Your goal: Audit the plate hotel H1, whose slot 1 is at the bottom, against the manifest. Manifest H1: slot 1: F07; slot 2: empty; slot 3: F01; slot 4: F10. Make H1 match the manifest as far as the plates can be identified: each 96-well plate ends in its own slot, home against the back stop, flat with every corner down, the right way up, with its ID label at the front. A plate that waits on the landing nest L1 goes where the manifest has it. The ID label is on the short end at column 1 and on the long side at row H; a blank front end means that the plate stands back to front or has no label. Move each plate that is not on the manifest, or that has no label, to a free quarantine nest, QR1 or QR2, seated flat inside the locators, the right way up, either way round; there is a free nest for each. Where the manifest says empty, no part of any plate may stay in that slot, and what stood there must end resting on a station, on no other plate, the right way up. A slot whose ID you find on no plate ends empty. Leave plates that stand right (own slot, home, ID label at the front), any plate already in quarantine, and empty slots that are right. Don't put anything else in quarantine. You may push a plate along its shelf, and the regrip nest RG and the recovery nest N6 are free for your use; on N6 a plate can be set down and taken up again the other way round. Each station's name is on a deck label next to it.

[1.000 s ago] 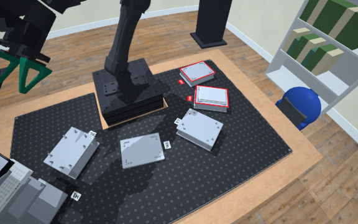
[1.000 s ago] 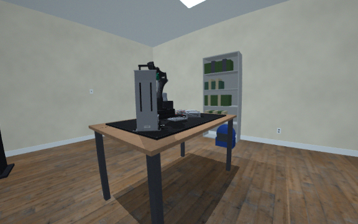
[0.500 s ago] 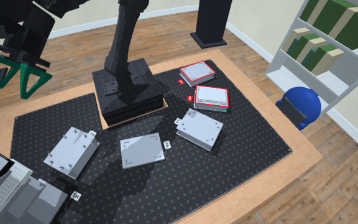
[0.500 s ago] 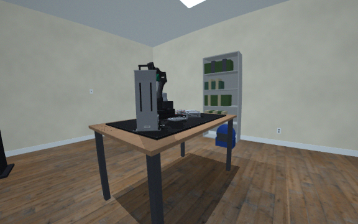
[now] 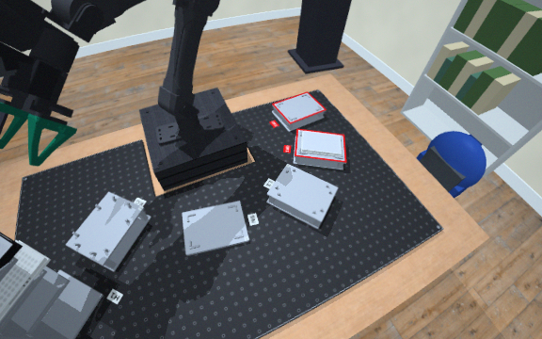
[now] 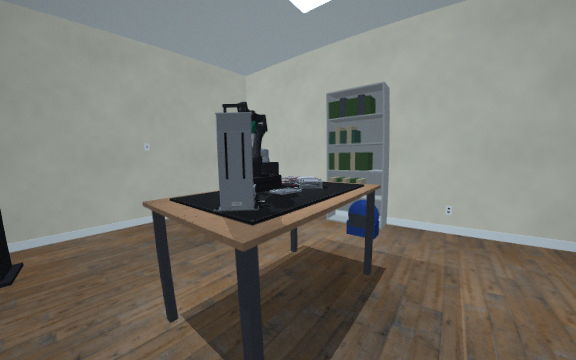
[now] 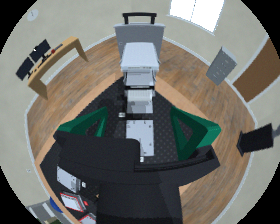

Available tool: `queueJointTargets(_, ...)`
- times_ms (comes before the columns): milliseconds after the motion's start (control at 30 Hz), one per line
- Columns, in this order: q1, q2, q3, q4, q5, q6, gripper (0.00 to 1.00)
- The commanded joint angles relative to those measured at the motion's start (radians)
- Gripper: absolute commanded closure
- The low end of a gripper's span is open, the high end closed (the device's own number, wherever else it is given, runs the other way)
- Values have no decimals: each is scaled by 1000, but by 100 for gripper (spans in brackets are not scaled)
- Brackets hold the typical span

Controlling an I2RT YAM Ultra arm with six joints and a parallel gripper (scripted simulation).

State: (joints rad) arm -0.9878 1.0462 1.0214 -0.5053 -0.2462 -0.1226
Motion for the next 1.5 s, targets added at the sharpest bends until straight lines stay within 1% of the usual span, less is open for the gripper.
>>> queueJointTargets(0,0,-3,6,36,3,5,0)
queueJointTargets(500,27,63,-20,132,27,18,0)
queueJointTargets(567,27,63,-20,132,27,18,0)
queueJointTargets(1067,48,137,-37,225,46,28,0)
queueJointTargets(1133,48,137,-37,225,46,28,0)
queueJointTargets(1333,56,168,-40,261,53,32,0)
queueJointTargets(1467,57,170,-41,264,53,32,0)
